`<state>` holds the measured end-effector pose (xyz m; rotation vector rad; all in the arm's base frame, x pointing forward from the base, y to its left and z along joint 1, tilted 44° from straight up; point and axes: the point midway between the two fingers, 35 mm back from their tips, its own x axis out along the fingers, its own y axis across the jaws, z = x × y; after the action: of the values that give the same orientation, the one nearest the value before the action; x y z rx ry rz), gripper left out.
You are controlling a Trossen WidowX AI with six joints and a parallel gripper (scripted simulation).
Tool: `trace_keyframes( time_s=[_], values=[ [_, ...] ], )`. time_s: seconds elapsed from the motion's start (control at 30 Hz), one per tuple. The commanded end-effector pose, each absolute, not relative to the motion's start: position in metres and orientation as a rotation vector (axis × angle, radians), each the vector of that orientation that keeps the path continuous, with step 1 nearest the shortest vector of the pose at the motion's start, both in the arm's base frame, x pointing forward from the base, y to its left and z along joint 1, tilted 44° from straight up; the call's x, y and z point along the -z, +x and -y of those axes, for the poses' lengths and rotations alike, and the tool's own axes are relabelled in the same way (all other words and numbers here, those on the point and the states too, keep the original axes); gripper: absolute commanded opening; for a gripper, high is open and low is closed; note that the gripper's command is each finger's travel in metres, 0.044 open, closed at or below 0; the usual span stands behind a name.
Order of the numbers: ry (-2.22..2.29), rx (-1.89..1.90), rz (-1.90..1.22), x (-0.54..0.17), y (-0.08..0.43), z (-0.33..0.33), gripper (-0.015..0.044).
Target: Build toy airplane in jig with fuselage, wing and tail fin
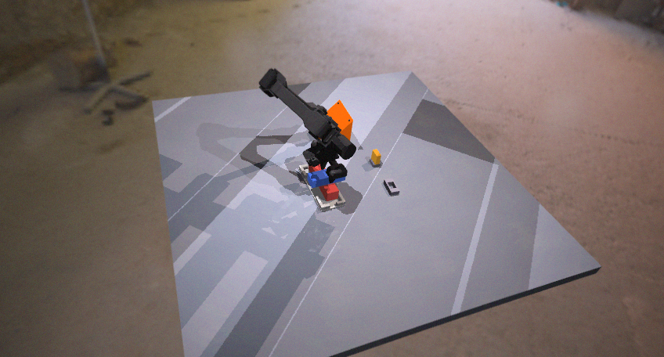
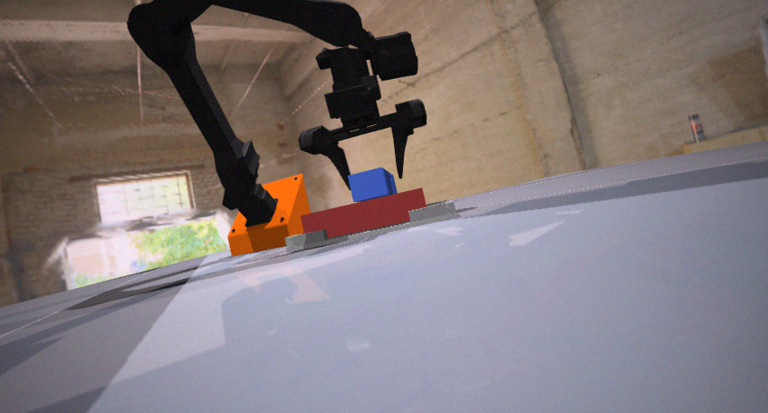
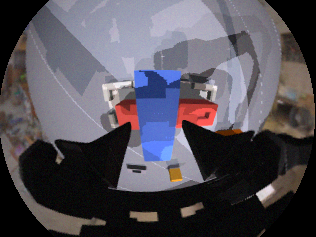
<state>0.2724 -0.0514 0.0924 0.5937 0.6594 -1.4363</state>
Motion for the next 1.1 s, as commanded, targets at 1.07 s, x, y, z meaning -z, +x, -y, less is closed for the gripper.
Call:
trace_keyframes(
  time_s=[1.07],
  values=[
    [-0.278, 0.866, -1.301, -0.152, 0.275, -0.007, 0.0440]
  ],
)
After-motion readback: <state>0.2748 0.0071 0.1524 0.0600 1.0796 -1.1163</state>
